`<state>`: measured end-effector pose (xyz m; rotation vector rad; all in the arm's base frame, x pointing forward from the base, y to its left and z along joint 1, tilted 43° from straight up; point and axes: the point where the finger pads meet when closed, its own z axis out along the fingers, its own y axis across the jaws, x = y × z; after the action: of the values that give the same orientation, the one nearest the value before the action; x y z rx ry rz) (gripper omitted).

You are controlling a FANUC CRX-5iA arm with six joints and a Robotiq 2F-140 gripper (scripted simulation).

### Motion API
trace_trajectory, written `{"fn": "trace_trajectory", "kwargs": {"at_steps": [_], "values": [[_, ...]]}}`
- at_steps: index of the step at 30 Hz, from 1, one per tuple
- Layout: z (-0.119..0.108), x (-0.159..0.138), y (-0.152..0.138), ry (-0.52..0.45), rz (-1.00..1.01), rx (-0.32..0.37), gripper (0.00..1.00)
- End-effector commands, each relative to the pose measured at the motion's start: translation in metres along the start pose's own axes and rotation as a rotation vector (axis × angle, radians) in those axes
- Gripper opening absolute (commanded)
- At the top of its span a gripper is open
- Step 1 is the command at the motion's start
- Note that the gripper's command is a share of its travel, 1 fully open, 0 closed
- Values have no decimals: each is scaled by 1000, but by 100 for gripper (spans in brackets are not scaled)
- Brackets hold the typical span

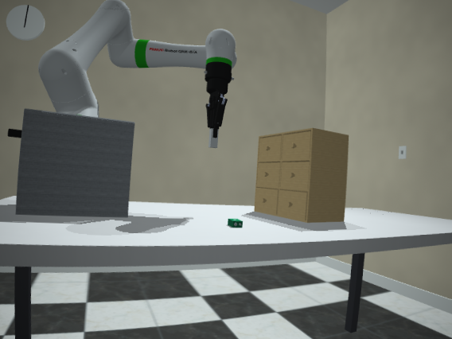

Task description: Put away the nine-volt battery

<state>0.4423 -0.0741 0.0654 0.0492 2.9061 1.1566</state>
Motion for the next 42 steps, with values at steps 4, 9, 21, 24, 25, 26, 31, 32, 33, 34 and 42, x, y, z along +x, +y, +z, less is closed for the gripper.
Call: {"fn": "trace_trajectory", "kwargs": {"at_steps": [4,9,21,24,25,26,31,32,33,34,42], "values": [[-9,-6,-52,0,-2,1,0],[-17,-10,-99,0,-2,1,0],[-24,-15,-139,0,-2,1,0],[-24,-15,-139,-1,-2,1,0],[-24,-15,-139,-2,-2,1,0],[-24,-15,-139,-4,-2,1,0],[-22,-16,-139,-17,-2,1,0],[-22,-17,-139,-24,-2,1,0],[-21,-18,-139,-33,-2,1,0],[-20,-19,-139,-44,-2,1,0],[-4,-35,-139,-209,-2,1,0]]}}
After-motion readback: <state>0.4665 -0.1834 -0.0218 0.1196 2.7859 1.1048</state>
